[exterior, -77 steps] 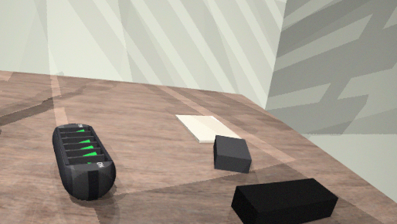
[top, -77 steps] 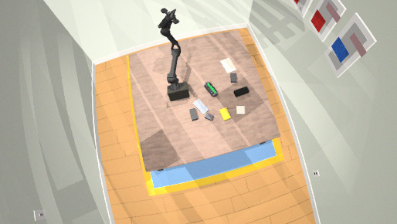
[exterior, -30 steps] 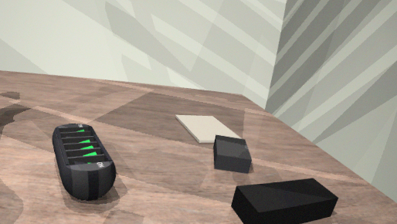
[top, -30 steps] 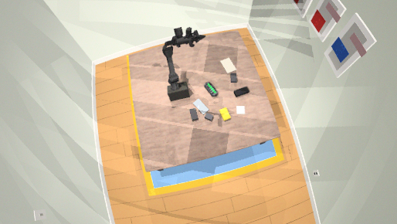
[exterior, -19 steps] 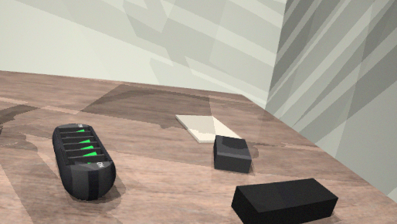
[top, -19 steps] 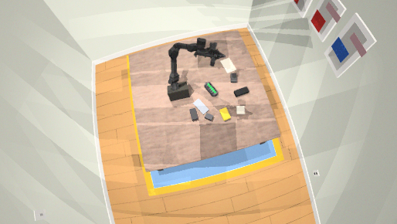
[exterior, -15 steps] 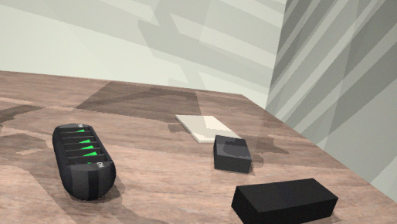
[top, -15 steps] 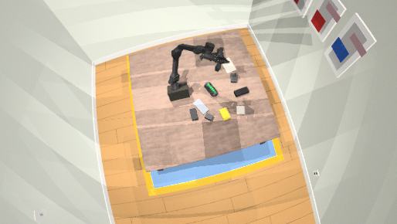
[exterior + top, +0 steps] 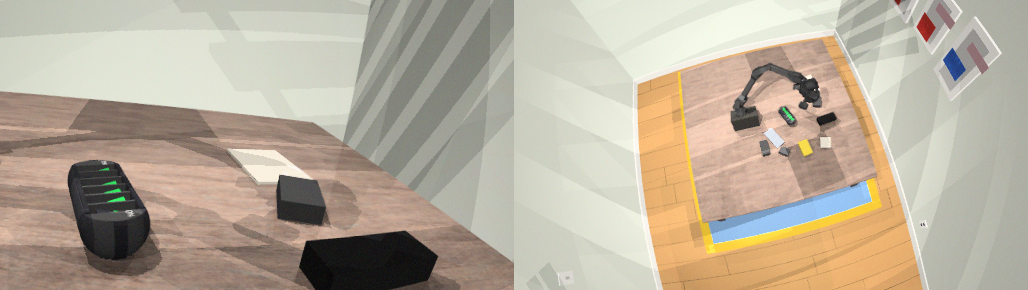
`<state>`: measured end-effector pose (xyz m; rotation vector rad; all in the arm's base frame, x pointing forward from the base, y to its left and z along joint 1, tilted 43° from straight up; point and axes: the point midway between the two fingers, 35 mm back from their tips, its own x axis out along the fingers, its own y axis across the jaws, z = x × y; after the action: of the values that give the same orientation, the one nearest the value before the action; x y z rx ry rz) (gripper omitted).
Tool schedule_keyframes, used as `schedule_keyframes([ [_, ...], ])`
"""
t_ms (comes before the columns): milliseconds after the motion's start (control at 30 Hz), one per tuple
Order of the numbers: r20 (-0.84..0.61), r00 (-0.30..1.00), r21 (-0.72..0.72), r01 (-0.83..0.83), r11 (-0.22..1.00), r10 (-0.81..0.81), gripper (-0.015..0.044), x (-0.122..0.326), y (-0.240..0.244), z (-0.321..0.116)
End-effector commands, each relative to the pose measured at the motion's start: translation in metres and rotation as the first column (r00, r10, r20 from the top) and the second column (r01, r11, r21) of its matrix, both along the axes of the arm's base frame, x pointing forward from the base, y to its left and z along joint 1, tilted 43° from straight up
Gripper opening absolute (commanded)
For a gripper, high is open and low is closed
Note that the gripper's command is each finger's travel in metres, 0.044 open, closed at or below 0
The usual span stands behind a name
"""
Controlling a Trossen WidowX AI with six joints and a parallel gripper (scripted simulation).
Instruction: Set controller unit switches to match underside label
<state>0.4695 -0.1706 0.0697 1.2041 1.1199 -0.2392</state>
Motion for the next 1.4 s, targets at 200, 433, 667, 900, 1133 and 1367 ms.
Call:
schedule_keyframes([
  [200, -0.483, 0.865, 0.179, -0.055, 0.982, 0.136, 0.0000, -0.035, 0.114, -0.100],
  [433, -0.682, 0.704, 0.218, -0.064, 0.974, 0.199, 0.0000, -0.068, 0.161, -0.135],
  [667, -0.682, 0.704, 0.218, -0.064, 0.974, 0.199, 0.0000, -0.068, 0.166, -0.141],
  [900, -0.681, 0.704, 0.219, -0.064, 0.974, 0.199, 0.0000, -0.067, 0.174, -0.149],
  [1133, -0.681, 0.704, 0.219, -0.064, 0.974, 0.199, 0.0000, -0.066, 0.181, -0.157],
  [1367, -0.681, 0.704, 0.220, -0.064, 0.974, 0.200, 0.0000, -0.066, 0.189, -0.166],
])
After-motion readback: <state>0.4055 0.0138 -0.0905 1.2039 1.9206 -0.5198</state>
